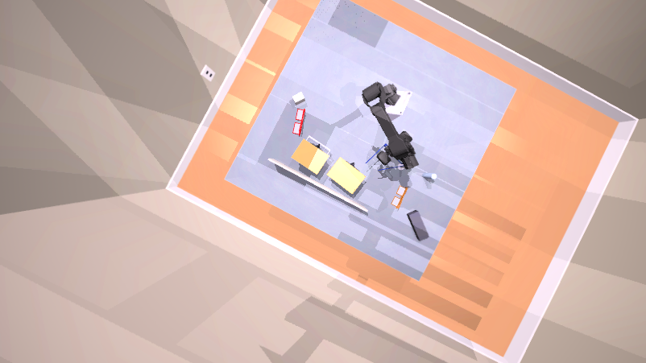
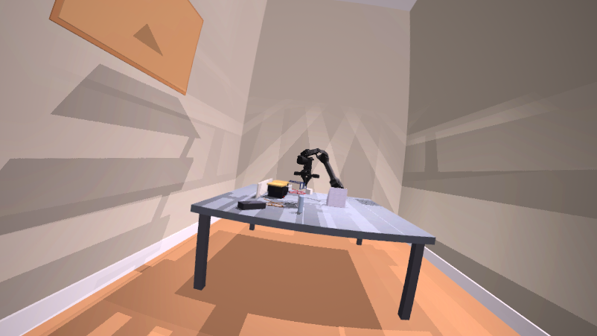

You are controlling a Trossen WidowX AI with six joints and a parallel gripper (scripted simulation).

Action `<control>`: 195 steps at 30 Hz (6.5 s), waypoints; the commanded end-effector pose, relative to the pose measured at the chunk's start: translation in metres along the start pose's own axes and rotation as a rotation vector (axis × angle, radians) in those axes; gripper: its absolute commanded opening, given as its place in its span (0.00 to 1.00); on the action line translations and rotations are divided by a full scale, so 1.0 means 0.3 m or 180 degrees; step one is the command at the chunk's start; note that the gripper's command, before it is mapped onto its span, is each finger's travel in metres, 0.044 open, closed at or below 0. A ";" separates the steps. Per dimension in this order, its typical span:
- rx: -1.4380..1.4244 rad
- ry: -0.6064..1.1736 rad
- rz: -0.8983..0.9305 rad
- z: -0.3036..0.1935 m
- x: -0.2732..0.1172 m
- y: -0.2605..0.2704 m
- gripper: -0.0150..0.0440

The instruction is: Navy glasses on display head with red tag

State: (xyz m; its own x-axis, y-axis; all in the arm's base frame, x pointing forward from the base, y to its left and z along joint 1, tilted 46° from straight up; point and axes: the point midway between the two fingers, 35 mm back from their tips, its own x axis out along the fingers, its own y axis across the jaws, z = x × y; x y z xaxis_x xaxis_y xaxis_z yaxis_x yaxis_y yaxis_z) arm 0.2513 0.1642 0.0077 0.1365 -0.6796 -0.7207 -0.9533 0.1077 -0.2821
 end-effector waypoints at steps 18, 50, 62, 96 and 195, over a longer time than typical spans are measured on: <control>0.0037 0.0045 -0.0021 0.282 0.044 0.246 0.25; 0.0039 0.0050 -0.0025 0.252 0.245 0.261 0.25; 0.0038 0.0051 -0.0024 0.235 0.244 0.272 0.25; 0.0036 0.0053 -0.0023 0.182 0.244 0.298 0.25; -0.0521 -0.0839 0.0555 -0.084 -0.095 0.053 0.25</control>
State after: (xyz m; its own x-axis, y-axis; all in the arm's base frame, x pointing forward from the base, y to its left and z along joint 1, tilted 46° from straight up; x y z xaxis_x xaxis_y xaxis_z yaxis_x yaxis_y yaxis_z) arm 0.2237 0.1719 0.0308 0.0177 -0.4742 -0.8802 -0.9941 0.0863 -0.0664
